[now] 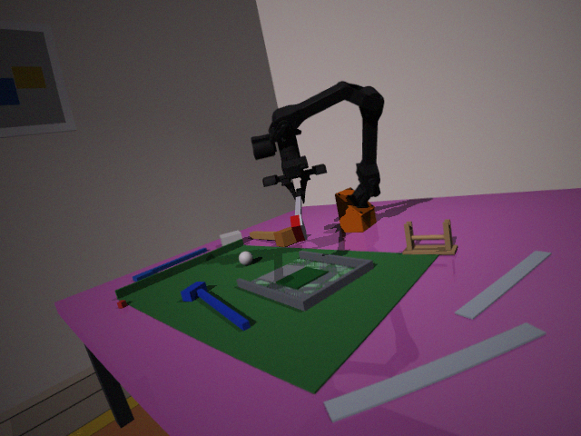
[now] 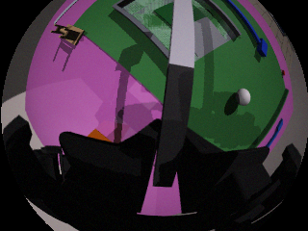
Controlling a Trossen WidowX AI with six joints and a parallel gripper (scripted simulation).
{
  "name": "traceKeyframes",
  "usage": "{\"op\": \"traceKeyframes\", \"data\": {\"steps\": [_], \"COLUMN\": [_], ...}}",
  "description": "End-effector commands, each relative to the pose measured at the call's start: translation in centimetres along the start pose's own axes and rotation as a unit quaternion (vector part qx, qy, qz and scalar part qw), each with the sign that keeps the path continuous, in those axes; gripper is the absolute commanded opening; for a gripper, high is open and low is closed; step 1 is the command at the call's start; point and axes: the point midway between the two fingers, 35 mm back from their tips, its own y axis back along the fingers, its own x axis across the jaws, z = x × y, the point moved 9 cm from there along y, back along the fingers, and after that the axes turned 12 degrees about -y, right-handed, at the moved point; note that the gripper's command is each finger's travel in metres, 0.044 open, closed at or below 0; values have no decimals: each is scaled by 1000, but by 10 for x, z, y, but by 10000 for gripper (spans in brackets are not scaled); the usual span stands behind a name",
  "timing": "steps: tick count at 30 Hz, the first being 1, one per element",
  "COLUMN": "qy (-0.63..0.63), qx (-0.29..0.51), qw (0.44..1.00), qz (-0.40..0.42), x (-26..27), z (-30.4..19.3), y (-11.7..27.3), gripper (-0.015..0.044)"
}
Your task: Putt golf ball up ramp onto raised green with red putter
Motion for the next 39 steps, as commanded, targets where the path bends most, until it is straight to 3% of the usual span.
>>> {"op": "traceKeyframes", "data": {"steps": [1,19,39], "qy": [-69,-376,-387], "qx": [1,21,22], "qw": [998,926,921], "qz": [-13,-34,-34], "x": [-23,-104,-108], "z": [-19,-136,-143], "y": [7,11,-30], "gripper": [0,0,0]}}
